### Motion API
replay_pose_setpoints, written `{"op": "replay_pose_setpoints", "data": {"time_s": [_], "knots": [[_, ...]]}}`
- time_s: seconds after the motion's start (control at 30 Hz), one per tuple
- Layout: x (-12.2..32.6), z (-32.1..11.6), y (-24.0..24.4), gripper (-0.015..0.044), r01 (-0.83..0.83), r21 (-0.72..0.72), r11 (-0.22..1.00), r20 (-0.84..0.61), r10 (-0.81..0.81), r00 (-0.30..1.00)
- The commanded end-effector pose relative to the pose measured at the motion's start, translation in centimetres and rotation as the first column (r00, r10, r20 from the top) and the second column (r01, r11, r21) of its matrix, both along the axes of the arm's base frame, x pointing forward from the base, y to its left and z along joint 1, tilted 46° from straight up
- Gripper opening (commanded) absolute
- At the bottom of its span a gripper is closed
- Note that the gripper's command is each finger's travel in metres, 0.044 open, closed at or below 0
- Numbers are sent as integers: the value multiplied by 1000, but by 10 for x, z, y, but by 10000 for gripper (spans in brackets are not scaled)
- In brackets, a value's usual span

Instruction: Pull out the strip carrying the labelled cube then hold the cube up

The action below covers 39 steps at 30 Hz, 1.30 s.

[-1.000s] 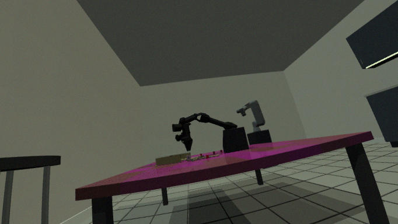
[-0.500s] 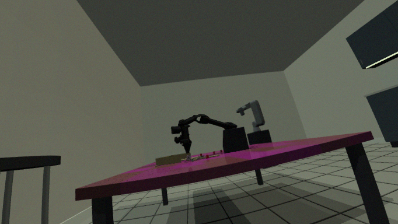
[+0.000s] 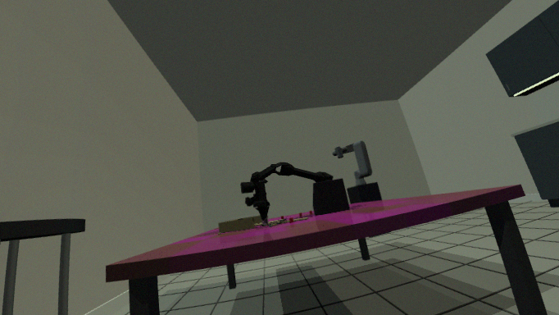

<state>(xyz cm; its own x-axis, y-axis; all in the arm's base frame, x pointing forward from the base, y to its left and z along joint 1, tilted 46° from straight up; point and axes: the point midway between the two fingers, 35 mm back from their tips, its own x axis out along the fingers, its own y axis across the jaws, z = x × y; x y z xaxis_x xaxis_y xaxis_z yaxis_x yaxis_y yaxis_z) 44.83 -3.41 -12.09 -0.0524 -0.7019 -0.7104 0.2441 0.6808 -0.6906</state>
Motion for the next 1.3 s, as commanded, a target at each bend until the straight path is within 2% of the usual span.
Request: {"op": "replay_pose_setpoints", "data": {"time_s": [0.0, 0.4, 0.53, 0.77, 0.9, 1.27], "knots": [[-4, -8, -6, 250, -2, -6, 1000, -14, 2, 1000], [-5, -13, -12, 250, -2, -7, 1000, -15, 2, 1000], [-3, -11, -10, 145, 2, -2, 1000, -7, -2, 1000], [-3, -11, -10, 98, 2, -2, 1000, -7, -2, 1000], [-5, -10, -9, 0, 2, -2, 1000, -7, -2, 1000], [-34, 11, 7, 0, -1, -2, 1000, -13, 1, 1000]]}}
